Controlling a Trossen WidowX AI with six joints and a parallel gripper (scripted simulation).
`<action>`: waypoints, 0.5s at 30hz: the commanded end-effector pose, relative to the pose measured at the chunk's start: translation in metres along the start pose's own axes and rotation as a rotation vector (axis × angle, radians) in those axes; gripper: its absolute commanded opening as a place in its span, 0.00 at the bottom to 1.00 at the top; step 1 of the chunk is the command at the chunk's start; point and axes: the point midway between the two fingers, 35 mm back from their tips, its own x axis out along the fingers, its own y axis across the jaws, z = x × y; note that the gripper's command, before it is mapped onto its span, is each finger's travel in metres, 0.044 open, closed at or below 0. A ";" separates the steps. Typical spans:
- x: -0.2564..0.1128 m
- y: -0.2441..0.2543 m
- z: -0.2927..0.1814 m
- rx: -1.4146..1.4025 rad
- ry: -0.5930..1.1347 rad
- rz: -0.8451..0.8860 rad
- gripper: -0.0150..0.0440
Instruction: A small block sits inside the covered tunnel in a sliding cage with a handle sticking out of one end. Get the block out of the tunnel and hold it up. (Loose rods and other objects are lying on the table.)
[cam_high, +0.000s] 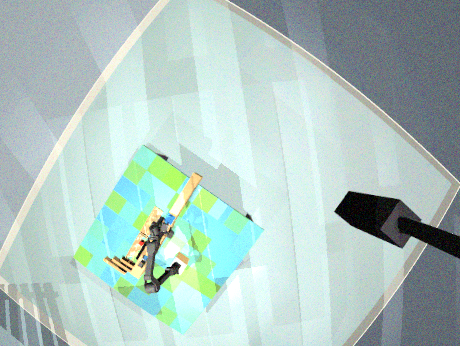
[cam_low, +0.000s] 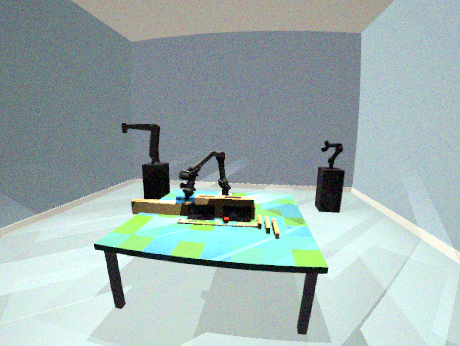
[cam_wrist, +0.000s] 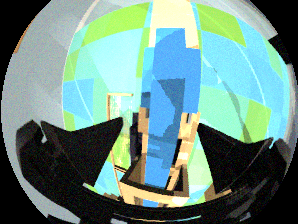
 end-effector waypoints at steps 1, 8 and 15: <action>-0.001 0.000 0.000 0.000 -0.001 0.001 0.91; -0.001 0.000 0.000 0.000 -0.001 0.001 0.60; -0.001 0.000 0.000 0.000 -0.001 0.001 0.39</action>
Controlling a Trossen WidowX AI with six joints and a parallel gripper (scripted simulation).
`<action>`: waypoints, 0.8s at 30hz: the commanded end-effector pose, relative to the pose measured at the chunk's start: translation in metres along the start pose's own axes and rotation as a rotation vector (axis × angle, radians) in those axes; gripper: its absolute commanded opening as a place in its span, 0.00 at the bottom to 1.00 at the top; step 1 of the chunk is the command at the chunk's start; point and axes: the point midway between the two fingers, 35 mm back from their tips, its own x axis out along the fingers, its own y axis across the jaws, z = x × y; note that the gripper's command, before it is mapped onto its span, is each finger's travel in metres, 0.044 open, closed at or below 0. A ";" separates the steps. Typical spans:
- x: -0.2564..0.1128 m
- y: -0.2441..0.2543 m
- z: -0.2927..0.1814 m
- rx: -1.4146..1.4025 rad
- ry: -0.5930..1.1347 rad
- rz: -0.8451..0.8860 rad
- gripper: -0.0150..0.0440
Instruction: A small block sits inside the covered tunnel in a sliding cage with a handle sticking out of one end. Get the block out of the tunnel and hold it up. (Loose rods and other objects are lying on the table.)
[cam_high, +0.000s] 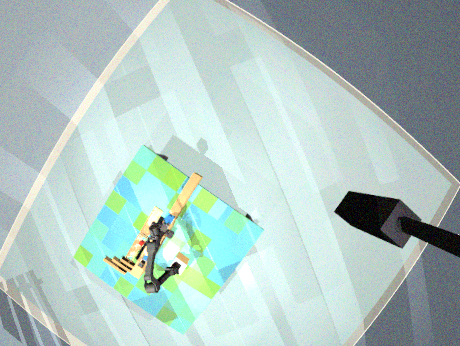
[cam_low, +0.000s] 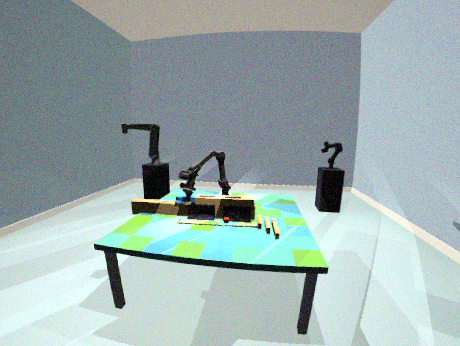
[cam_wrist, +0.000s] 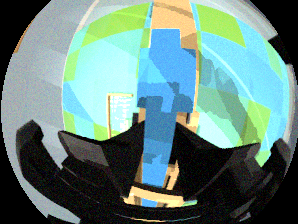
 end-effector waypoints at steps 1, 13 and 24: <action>0.000 0.001 0.000 0.001 0.001 0.004 0.38; -0.004 0.004 -0.028 0.002 0.005 0.004 0.25; -0.009 0.000 -0.022 0.036 -0.070 -0.005 0.30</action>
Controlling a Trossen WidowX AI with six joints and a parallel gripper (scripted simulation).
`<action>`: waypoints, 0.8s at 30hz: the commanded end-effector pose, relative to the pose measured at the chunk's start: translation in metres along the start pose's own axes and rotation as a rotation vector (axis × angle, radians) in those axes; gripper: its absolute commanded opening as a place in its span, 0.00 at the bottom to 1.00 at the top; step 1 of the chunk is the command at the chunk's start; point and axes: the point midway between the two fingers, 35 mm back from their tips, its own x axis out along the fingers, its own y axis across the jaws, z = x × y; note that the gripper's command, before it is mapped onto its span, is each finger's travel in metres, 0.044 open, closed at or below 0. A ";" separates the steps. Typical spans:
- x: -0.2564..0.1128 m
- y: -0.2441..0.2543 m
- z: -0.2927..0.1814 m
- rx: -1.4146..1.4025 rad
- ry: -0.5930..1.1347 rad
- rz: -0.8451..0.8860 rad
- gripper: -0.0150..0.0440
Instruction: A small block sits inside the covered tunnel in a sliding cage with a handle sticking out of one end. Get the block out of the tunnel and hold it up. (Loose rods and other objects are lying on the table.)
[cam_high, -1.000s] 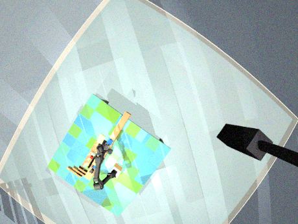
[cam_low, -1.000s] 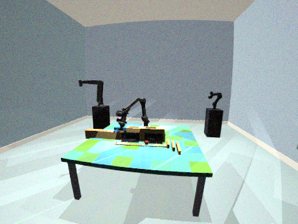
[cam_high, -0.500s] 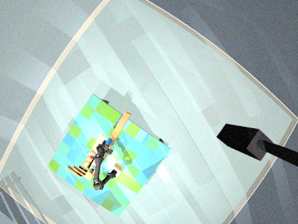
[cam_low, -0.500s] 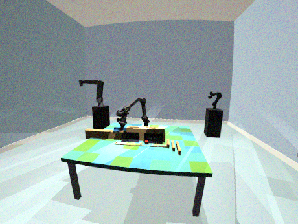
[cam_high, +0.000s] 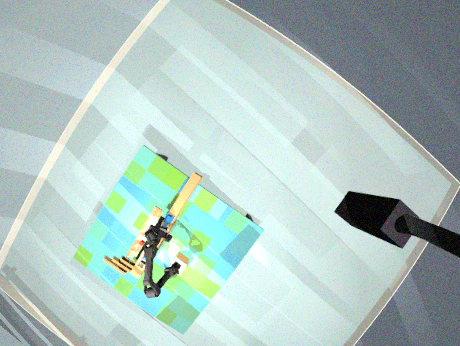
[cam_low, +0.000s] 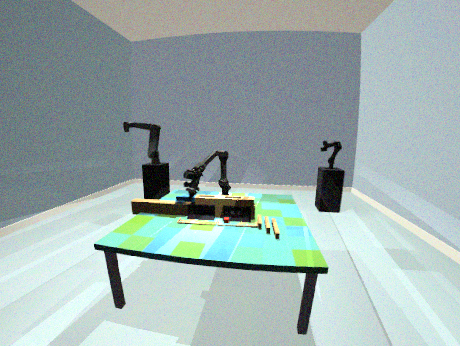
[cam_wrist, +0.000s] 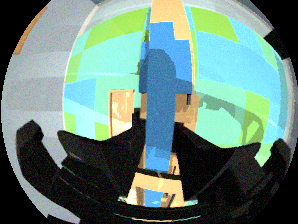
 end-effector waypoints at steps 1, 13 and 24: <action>0.001 0.000 0.003 0.002 -0.005 -0.001 0.34; -0.021 0.004 0.010 -0.018 0.039 0.004 0.88; -0.045 0.037 -0.003 -0.184 0.048 0.066 1.00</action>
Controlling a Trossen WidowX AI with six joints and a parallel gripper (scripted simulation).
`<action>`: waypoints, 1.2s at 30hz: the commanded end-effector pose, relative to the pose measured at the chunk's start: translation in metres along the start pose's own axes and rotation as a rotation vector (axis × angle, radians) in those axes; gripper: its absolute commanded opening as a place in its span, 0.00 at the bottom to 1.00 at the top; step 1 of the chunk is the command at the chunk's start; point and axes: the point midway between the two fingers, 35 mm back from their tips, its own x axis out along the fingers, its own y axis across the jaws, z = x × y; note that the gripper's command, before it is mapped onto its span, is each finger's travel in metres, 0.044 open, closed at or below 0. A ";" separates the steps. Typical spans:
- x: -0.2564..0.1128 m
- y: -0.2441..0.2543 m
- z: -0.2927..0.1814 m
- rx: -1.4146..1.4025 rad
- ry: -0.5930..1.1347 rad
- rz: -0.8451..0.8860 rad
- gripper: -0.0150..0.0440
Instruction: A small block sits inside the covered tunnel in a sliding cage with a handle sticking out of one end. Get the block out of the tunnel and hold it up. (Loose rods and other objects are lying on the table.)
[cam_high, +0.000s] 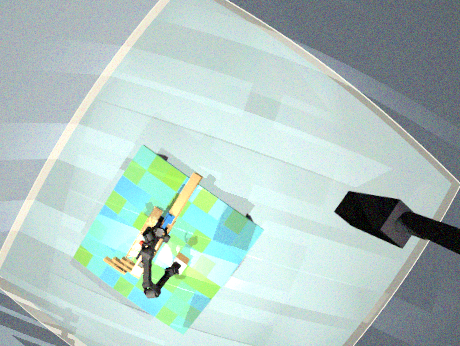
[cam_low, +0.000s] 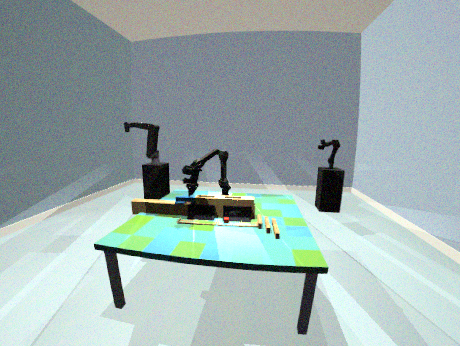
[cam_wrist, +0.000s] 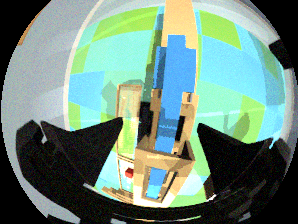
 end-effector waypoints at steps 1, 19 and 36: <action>-0.016 0.038 -0.016 -0.186 -0.014 0.066 1.00; -0.058 0.131 -0.270 -1.502 0.307 0.049 1.00; -0.045 0.132 -0.276 -1.514 0.310 0.048 1.00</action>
